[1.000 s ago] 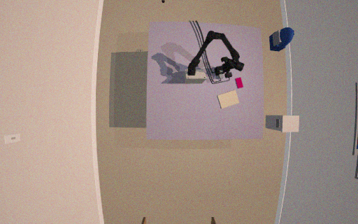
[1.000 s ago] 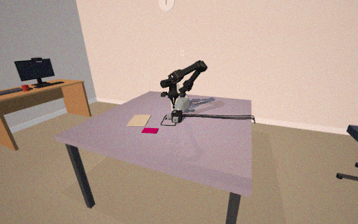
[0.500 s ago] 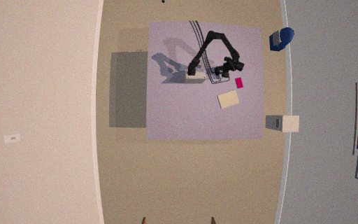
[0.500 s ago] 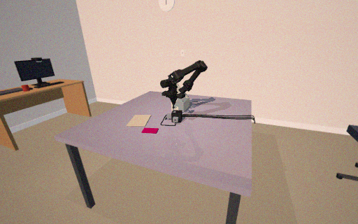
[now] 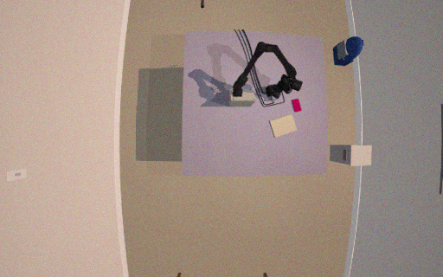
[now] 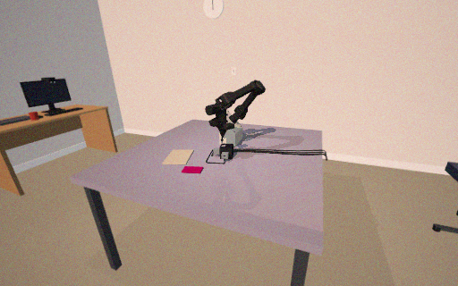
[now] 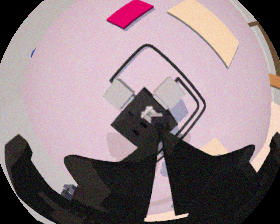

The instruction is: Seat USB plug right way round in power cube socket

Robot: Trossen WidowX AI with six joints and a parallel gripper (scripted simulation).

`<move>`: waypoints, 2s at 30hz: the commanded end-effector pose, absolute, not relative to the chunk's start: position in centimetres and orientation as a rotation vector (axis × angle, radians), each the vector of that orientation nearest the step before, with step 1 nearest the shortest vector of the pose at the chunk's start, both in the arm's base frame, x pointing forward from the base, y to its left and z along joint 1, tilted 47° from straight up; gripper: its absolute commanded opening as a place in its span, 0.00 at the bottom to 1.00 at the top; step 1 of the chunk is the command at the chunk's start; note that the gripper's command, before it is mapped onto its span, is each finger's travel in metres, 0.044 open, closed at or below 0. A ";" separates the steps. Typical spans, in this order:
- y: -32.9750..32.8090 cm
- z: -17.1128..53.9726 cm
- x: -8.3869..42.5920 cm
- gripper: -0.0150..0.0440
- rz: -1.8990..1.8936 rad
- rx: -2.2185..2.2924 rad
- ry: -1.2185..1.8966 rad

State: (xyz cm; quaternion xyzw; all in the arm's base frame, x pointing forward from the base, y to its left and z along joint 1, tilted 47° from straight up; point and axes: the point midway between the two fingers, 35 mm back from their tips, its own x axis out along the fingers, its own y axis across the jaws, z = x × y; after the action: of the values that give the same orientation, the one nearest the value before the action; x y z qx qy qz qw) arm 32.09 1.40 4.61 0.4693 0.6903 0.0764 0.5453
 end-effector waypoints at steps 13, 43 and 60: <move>1.4 4.6 32.1 0.25 -0.155 1.410 1.717; 1.4 4.6 32.1 0.25 -0.471 1.661 1.749; 1.7 4.5 32.1 0.25 -0.465 1.669 1.757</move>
State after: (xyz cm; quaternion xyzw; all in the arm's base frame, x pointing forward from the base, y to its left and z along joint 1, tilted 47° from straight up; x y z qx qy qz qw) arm 32.11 1.56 4.53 0.6367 0.6717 -0.1798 0.3334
